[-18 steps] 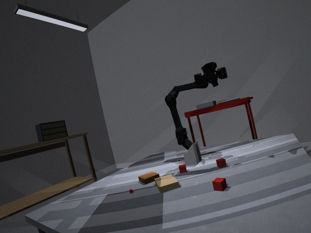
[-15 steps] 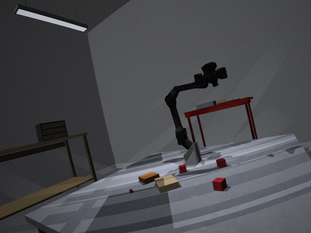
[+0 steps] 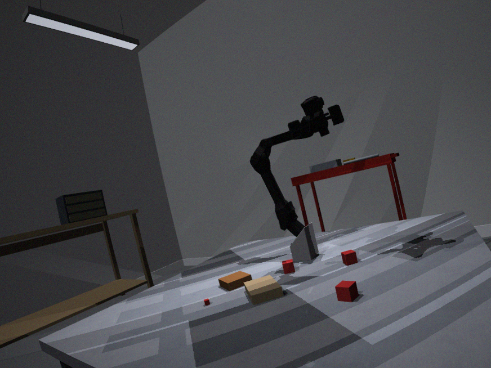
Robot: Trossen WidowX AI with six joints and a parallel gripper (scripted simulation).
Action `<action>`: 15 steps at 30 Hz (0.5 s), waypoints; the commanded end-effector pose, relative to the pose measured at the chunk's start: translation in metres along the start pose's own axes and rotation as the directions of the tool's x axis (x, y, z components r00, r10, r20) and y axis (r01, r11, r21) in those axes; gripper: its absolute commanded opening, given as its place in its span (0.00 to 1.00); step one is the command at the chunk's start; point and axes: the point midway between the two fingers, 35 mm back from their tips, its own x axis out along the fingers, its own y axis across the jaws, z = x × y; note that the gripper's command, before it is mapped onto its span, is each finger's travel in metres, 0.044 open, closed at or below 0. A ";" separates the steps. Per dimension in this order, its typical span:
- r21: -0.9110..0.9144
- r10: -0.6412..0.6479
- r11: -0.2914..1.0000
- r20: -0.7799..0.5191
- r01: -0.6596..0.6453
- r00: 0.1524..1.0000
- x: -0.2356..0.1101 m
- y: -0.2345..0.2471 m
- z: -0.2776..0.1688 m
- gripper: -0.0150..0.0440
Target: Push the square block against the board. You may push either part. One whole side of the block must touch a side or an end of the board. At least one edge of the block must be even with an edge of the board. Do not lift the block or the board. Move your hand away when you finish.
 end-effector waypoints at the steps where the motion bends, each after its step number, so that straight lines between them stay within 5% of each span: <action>1: 0.048 -0.011 0.999 -0.037 0.013 0.999 0.022 -0.017 -0.005 0.25; 15: 0.238 -0.126 0.954 -0.226 0.180 0.966 0.110 -0.107 -0.048 0.25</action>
